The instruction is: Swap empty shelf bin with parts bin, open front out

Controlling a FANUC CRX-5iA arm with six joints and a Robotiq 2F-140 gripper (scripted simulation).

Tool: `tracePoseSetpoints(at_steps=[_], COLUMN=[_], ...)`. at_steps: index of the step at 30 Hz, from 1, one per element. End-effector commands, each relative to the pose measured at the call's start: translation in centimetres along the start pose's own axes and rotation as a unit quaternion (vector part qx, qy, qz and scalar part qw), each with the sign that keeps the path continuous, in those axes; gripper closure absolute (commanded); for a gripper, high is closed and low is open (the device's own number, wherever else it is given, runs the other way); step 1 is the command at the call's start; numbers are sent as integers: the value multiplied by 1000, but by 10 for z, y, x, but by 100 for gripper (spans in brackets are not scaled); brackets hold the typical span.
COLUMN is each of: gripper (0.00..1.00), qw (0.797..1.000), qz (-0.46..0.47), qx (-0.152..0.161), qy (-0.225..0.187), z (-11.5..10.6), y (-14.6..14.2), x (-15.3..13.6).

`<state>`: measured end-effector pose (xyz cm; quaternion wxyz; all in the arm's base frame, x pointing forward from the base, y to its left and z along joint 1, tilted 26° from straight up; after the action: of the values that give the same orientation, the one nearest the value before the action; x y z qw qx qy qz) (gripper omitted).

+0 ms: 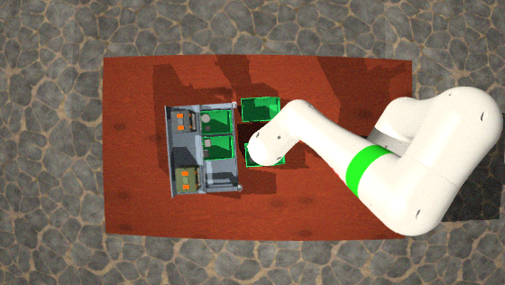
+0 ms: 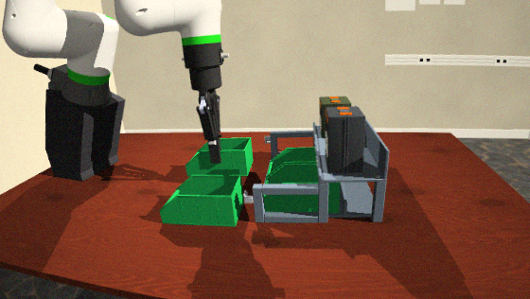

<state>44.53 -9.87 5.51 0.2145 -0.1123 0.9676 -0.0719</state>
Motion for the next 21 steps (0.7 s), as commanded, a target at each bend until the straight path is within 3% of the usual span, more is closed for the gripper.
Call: tracePoseSetpoints(at_steps=[1, 10, 21], gripper=[90, 90, 90], qw=[1000, 1000, 1000], qz=[1, 0, 0], qx=[3, 3, 3], qy=[3, 3, 3], z=[0, 2, 2], y=[14, 71, 76], x=[-4, -14, -15])
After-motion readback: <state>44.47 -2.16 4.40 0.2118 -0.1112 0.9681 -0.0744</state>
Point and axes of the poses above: the point where the finger pads meet when closed, its own z axis out along the fingers, its own y axis across the jaws, x = y × z, the point moved 1 cm from there along -z, back along the fingers, and after that the axes turned 14 degrees about -z, right-handed, at the moved point
